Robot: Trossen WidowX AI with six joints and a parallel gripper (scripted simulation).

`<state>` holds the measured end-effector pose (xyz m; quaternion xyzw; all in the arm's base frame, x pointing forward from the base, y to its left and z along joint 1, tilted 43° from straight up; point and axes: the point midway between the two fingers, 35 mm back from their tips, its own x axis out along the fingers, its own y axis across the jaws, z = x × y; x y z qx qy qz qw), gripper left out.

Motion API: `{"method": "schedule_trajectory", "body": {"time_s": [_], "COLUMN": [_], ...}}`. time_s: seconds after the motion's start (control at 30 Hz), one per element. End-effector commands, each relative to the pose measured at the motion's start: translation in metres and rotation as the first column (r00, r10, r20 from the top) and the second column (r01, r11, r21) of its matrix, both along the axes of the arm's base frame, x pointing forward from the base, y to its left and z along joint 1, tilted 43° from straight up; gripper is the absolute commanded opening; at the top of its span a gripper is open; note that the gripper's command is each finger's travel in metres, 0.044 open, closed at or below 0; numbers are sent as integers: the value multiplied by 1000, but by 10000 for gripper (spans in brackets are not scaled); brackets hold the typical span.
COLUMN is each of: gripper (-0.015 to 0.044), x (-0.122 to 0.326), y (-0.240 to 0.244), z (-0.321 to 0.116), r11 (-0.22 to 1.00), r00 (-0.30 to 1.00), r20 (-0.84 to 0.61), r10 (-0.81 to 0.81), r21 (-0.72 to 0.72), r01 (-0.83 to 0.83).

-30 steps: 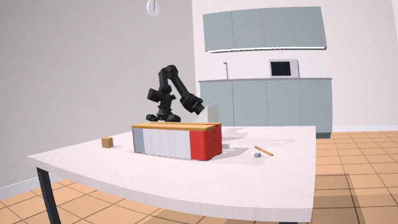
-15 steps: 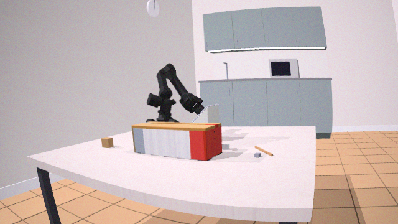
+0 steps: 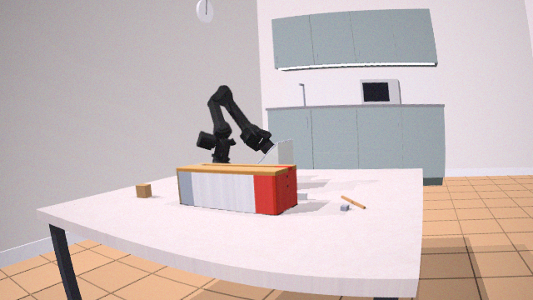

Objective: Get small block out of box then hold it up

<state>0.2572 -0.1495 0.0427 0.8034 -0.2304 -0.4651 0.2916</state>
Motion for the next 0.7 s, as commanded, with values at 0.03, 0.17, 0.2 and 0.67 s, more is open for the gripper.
{"method": "schedule_trajectory", "body": {"time_s": [0.03,0.17,0.2,0.67], "gripper": [232,127,101,0], "x": [-2,-2,-2,-1], "y": [-1,-1,-1,30], "z": [-4,-4,-4,29], "r11": [1000,1000,1000,1000], "r00": [1000,1000,1000,1000], "r20": [-9,-9,-9,-6], "r10": [5,5,5,1], "r21": [2,2,2,8], "r01": [-5,-5,-5,-1]}}
